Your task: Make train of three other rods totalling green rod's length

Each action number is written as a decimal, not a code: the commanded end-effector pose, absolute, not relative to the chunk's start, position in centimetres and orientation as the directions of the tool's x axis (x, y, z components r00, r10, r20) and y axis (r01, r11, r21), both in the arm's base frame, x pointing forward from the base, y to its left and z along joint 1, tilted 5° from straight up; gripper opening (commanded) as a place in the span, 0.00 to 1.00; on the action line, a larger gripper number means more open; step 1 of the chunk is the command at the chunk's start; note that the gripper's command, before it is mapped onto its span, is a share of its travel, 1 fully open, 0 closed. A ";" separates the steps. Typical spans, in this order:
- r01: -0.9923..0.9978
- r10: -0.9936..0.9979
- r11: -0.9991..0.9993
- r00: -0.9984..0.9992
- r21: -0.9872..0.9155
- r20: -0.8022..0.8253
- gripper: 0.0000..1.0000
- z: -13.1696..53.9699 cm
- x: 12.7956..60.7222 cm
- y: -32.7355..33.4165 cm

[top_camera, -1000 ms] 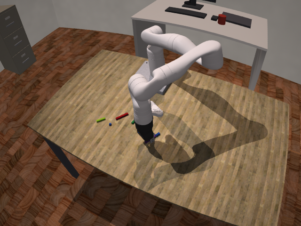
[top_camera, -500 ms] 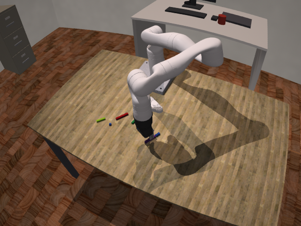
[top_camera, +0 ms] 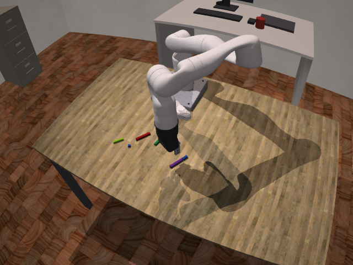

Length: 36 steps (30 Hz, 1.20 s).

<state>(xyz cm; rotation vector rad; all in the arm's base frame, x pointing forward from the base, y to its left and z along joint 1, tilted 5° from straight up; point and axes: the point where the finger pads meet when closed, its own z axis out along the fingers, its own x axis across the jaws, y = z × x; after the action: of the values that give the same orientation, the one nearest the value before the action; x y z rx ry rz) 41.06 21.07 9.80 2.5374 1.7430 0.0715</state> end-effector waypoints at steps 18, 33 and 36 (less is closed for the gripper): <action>0.931 0.934 -0.356 0.356 0.079 0.010 1.00 10.5 41.1 21.3; 0.931 0.934 -0.356 0.356 0.079 0.010 1.00 11.2 41.1 21.3; 0.931 0.934 -0.356 0.356 0.079 0.010 1.00 12.2 41.0 21.3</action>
<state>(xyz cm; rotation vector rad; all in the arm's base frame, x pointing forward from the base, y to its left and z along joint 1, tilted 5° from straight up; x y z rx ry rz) 40.85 21.10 11.41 2.5384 1.7429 0.0679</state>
